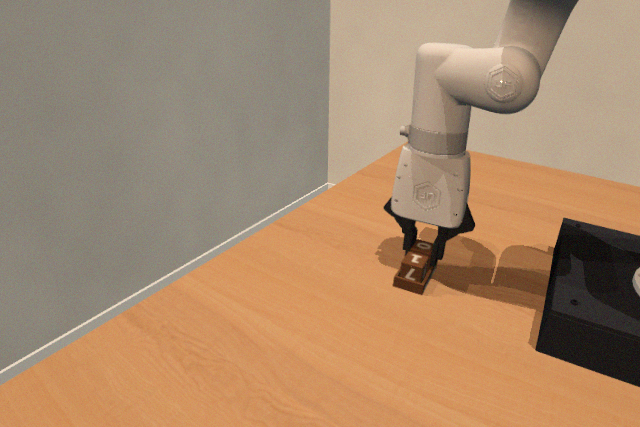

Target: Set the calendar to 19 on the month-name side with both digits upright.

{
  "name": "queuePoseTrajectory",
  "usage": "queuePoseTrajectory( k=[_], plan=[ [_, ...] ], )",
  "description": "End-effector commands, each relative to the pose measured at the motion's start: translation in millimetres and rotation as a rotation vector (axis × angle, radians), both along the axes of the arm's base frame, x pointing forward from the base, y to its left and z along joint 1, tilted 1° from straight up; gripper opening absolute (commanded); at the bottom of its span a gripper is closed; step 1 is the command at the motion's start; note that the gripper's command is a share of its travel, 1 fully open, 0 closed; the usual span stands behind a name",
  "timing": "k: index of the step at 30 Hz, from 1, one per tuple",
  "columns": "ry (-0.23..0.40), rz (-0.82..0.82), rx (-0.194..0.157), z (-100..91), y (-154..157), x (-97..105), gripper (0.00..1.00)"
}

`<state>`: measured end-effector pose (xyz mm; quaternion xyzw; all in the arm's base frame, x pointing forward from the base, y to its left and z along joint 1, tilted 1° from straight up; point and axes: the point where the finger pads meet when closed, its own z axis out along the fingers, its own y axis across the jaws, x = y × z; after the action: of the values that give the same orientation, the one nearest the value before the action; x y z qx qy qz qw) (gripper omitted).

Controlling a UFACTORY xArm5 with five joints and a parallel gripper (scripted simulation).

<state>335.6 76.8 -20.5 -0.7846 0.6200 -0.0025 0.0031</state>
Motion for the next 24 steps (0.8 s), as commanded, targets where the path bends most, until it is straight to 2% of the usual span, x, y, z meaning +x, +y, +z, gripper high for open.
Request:
queuePoseTrajectory(
  k=[1,10,13,24],
  plan=[
    [-0.004,0.000,0.001,12.1,0.2,1.3,0.29],
    [-0.004,0.000,0.001,75.4,0.8,0.6,0.29],
    [-0.004,0.000,0.001,90.0,0.9,0.5,0.29],
    [-0.004,0.000,0.001,96.5,0.9,0.4,0.29]
  ],
)
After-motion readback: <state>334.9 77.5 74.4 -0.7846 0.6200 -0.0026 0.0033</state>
